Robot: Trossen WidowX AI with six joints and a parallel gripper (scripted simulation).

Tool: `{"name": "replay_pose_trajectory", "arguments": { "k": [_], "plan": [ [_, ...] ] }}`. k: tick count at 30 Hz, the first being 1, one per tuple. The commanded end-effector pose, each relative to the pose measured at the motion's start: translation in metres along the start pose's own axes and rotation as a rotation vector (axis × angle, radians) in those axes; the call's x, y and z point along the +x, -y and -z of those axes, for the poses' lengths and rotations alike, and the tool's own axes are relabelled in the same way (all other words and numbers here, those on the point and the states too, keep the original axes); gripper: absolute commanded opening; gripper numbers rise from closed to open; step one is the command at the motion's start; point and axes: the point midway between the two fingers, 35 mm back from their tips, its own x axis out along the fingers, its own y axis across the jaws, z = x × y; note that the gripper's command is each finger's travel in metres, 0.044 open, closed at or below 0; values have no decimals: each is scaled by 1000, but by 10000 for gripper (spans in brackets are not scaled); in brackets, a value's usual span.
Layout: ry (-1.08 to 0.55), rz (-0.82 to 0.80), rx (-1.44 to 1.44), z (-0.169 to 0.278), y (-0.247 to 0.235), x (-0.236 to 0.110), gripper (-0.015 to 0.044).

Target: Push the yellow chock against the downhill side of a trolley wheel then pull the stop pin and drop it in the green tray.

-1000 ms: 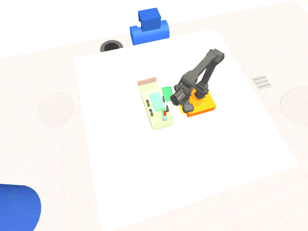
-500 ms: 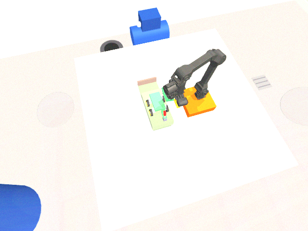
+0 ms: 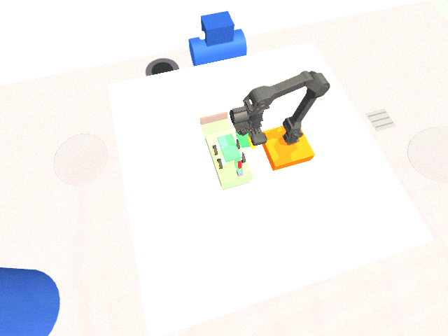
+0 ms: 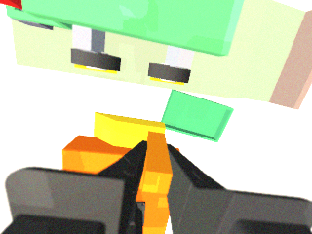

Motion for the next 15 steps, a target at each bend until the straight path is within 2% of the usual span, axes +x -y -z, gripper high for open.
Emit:
{"name": "replay_pose_trajectory", "arguments": {
  "k": [1, 15],
  "plan": [
    [-2, -5, -3, -3, 10, 1, 0],
    [-1, 0, -3, -13, 61, 4, 0]
  ]
}}
